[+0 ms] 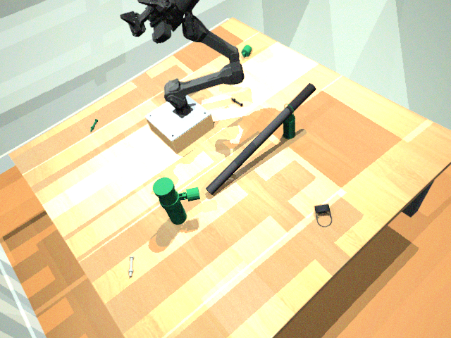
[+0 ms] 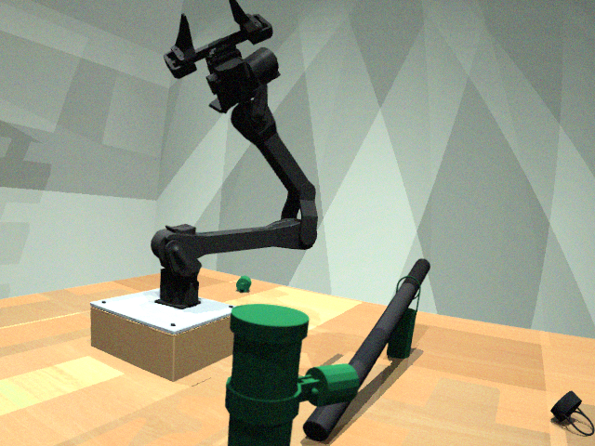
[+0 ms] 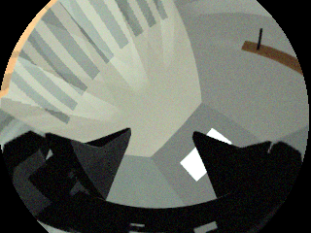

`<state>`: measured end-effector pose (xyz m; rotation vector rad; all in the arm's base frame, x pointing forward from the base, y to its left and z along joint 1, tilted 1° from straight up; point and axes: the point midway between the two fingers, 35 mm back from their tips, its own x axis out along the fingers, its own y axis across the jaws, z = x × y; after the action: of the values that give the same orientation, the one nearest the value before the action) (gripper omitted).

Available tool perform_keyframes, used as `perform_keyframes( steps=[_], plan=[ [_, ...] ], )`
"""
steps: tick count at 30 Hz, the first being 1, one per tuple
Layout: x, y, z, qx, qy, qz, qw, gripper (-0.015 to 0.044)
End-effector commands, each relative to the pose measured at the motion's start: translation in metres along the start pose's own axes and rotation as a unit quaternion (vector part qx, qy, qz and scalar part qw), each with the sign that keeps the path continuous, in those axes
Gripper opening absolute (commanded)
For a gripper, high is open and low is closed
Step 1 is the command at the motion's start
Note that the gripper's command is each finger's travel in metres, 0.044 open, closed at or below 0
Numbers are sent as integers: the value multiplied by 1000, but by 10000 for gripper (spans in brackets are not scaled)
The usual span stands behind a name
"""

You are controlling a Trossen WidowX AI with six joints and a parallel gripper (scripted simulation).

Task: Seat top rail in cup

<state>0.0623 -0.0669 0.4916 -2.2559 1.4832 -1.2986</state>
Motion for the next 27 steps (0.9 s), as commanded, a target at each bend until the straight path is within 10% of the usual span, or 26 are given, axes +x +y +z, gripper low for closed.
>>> perform_keyframes(
  steps=[1, 11, 27],
  plan=[
    [0, 1, 0, 4, -1, 0, 1000, 426],
    [47, 59, 18, 366, -114, 72, 921, 440],
    [70, 73, 213, 688, -305, 405, 519, 440]
  ],
)
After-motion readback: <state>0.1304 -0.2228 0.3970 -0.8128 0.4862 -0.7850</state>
